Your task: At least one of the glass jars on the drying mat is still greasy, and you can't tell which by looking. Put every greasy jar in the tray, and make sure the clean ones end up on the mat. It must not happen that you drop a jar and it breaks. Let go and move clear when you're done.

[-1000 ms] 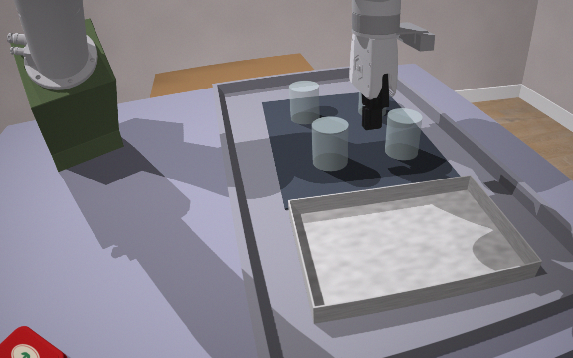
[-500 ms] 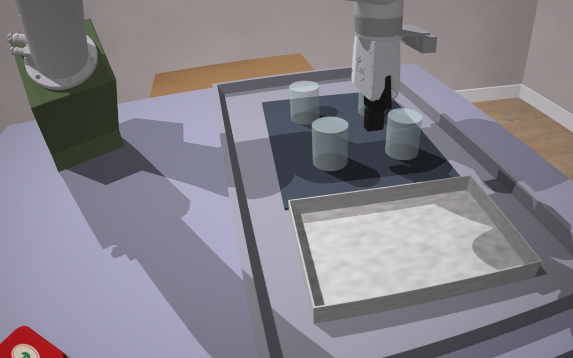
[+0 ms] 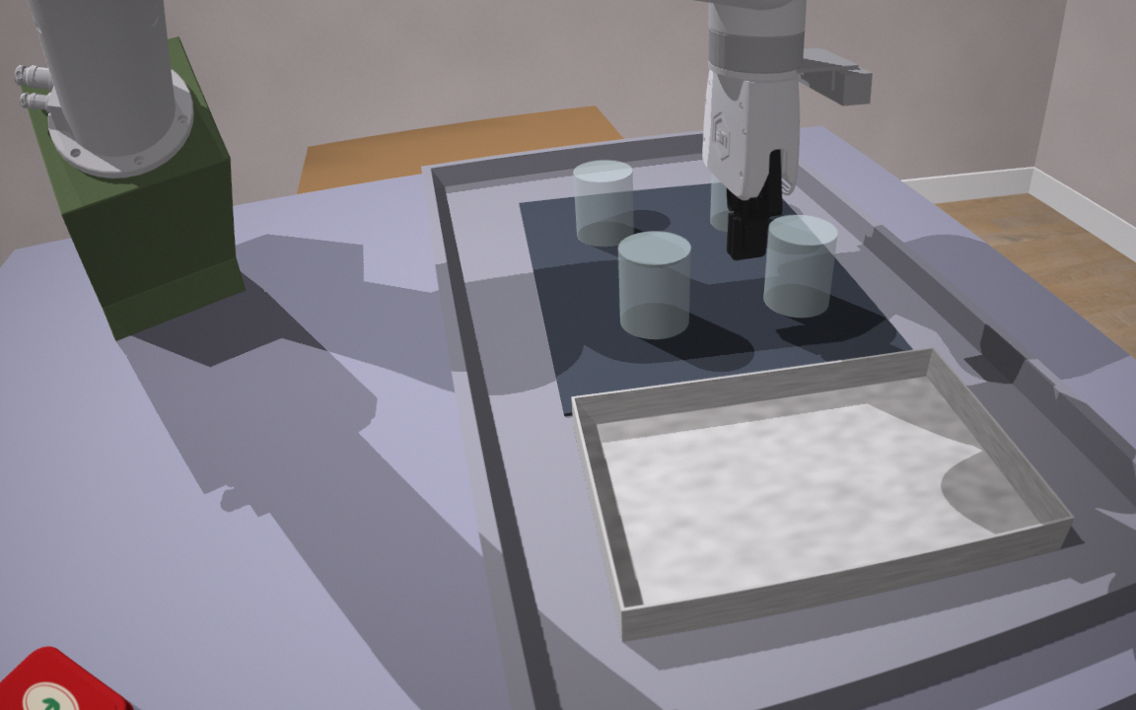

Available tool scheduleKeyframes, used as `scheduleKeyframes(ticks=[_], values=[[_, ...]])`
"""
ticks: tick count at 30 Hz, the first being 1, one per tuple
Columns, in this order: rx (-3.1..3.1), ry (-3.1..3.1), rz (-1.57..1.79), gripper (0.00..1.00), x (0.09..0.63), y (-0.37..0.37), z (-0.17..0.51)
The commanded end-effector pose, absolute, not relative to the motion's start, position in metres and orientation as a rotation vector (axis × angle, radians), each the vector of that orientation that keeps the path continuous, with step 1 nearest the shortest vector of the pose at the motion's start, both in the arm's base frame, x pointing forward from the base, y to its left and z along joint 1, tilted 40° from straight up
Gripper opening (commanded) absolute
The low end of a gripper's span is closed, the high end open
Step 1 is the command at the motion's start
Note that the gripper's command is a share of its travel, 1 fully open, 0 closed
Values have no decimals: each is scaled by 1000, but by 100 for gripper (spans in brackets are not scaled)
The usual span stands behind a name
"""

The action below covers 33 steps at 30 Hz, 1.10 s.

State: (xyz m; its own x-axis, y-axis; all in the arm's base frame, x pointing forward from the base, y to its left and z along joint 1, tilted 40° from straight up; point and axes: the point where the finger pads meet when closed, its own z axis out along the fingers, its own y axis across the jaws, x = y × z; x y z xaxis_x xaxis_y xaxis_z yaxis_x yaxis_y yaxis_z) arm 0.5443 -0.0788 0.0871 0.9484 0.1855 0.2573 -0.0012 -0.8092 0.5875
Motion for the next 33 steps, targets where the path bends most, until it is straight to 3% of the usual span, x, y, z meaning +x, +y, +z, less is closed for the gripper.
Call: scheduleKeyframes(ticks=[1, 33], values=[[2486, 133, 410, 0, 547, -77, 88], [2486, 133, 410, 0, 556, -75, 91]])
